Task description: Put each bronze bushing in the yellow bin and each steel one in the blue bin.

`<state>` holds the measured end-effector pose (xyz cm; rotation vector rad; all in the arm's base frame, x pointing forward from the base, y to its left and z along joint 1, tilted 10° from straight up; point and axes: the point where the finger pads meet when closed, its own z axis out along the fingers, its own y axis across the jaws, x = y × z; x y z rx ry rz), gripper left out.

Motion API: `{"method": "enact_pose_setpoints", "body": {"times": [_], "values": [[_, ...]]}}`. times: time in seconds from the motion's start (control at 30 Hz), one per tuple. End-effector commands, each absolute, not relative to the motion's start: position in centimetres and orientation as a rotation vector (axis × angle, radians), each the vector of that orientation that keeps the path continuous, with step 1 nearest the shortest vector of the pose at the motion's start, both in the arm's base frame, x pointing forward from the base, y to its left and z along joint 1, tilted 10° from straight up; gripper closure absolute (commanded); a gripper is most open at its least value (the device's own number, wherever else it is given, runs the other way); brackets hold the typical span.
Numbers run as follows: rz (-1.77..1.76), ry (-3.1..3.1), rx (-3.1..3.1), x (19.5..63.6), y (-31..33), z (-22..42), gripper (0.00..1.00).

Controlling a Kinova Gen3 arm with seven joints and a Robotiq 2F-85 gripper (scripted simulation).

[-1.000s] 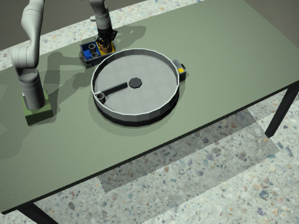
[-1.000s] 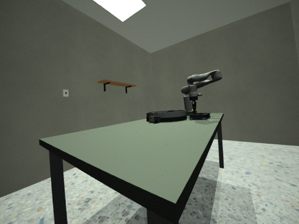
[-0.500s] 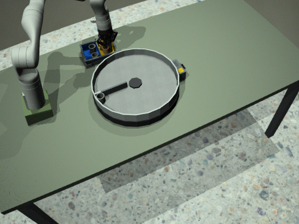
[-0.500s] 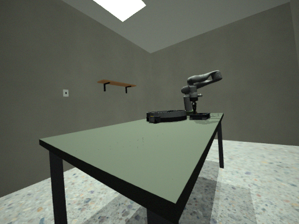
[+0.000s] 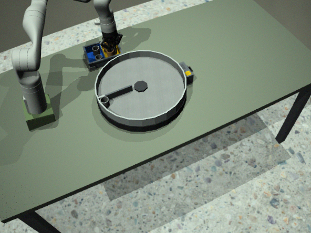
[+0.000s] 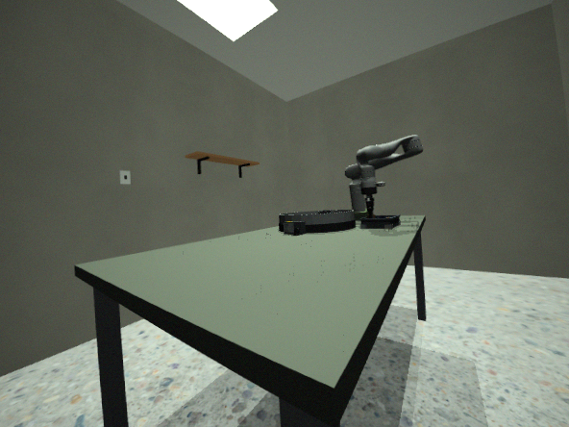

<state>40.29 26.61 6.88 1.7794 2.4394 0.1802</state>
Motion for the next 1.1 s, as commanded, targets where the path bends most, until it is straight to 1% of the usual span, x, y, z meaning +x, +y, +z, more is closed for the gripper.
{"method": "enact_pose_setpoints", "body": {"times": [0.0,1.07], "values": [[0.179,2.438,1.78,40.3,26.6,6.9,1.0],[0.179,2.438,1.78,40.6,26.6,5.1,1.0]]}}
